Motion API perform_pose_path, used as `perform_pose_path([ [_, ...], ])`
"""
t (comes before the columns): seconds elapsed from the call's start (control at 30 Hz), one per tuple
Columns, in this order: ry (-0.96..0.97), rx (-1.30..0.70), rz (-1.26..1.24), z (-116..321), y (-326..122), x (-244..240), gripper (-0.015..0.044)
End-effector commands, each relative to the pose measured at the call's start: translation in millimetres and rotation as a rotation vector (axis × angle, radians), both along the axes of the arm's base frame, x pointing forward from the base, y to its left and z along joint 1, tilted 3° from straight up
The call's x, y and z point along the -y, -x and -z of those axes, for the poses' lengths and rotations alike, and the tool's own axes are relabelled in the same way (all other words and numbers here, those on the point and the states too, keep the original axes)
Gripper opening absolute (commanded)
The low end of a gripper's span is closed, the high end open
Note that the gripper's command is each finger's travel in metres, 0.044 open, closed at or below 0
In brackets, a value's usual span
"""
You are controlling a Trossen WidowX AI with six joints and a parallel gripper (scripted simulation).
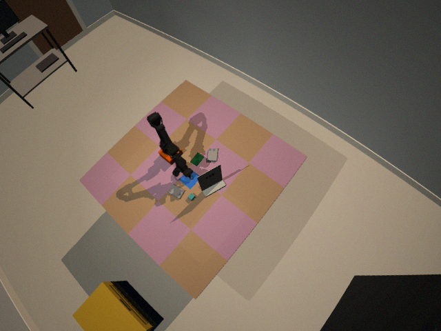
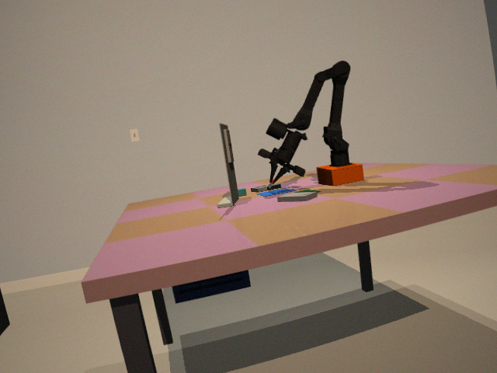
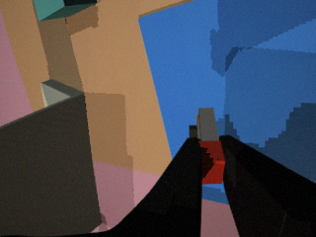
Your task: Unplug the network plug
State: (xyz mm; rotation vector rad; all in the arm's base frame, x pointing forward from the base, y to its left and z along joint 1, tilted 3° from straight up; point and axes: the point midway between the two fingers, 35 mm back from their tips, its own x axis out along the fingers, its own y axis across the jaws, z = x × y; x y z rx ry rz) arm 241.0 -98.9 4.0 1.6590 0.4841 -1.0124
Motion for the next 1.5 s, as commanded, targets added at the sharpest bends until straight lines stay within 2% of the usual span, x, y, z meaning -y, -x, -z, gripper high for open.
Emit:
perform_pose_path([
  [0.0, -0.001, 0.000, 0.003, 5, 1, -1, 0.0000],
  [0.97, -0.004, 0.000, -0.002, 19, 2, -4, 0.0000],
  [1.17, -0.004, 0.000, -0.002, 19, 2, -4, 0.0156],
  [1.47, -0.003, -0.001, -0.001, 17, 3, -4, 0.0156],
])
